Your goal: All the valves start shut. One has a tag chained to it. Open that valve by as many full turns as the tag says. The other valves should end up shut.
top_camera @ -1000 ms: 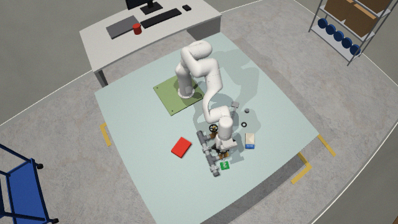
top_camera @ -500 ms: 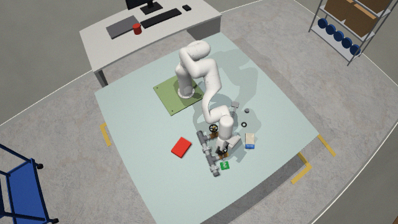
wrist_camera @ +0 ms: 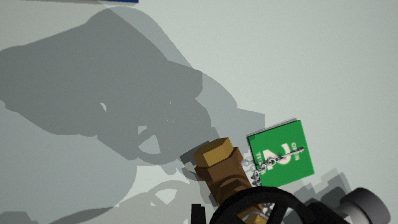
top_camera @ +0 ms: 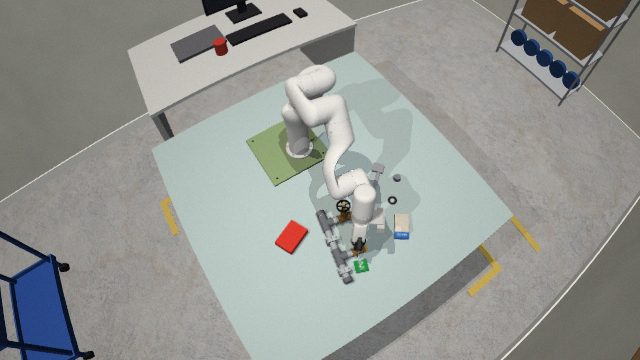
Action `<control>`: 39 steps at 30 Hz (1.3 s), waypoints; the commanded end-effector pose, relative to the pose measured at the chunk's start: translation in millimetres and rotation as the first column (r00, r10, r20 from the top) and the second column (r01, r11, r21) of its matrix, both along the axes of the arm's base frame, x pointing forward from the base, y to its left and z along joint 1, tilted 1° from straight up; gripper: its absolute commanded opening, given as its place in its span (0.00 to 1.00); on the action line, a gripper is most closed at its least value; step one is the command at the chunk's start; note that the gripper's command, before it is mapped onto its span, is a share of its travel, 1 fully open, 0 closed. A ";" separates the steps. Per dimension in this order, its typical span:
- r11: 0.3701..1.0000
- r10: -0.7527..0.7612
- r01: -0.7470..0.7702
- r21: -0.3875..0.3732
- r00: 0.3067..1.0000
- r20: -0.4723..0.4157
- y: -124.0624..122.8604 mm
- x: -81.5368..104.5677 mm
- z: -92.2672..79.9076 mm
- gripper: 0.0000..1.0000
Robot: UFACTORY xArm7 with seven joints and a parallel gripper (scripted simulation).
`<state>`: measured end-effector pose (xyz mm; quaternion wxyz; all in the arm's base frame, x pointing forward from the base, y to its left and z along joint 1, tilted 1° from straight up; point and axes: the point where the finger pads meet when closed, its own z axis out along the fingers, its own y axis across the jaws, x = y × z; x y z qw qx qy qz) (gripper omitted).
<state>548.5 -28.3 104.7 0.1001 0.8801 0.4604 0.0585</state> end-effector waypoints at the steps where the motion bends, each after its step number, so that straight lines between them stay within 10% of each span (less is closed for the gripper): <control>1: 0.962 0.274 -0.274 -0.006 0.961 -0.030 0.2 1.6 2.2 0.00; 10: 0.837 0.545 -0.546 -0.005 0.836 -0.068 0.2 1.6 2.2 0.00; 23: 0.837 0.545 -0.547 -0.005 0.836 -0.068 0.2 1.6 2.2 0.00; 24: 0.837 0.545 -0.547 -0.005 0.836 -0.068 0.2 1.6 2.2 1.00; 39: 0.837 0.545 -0.547 -0.005 0.836 -0.068 0.2 1.6 2.2 1.00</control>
